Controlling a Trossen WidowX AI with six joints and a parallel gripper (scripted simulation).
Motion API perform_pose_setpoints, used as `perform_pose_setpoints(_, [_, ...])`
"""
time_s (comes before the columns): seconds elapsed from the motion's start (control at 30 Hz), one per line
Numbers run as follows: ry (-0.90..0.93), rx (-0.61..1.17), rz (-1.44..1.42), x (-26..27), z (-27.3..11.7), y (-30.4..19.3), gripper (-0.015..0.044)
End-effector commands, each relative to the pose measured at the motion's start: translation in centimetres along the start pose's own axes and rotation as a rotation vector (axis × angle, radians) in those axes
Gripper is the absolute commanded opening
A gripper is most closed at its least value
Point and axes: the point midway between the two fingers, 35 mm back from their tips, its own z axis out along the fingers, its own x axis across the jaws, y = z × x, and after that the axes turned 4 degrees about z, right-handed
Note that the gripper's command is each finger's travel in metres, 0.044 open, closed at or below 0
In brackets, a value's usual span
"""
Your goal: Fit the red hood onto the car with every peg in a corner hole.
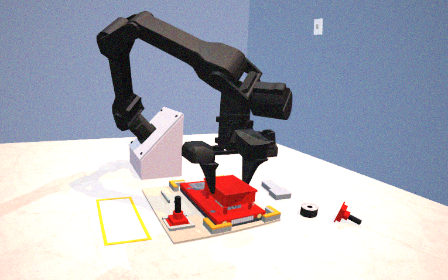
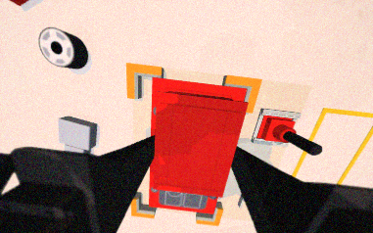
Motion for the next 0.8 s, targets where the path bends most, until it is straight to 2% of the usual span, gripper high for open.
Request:
perform_pose_setpoints(0.0, [0.004, 0.001, 0.001, 0.0, 0.08, -0.08, 0.0])
perform_pose_setpoints(0.77, [0.004, 0.0, 0.001, -0.03, 0.58, -0.13, 0.0])
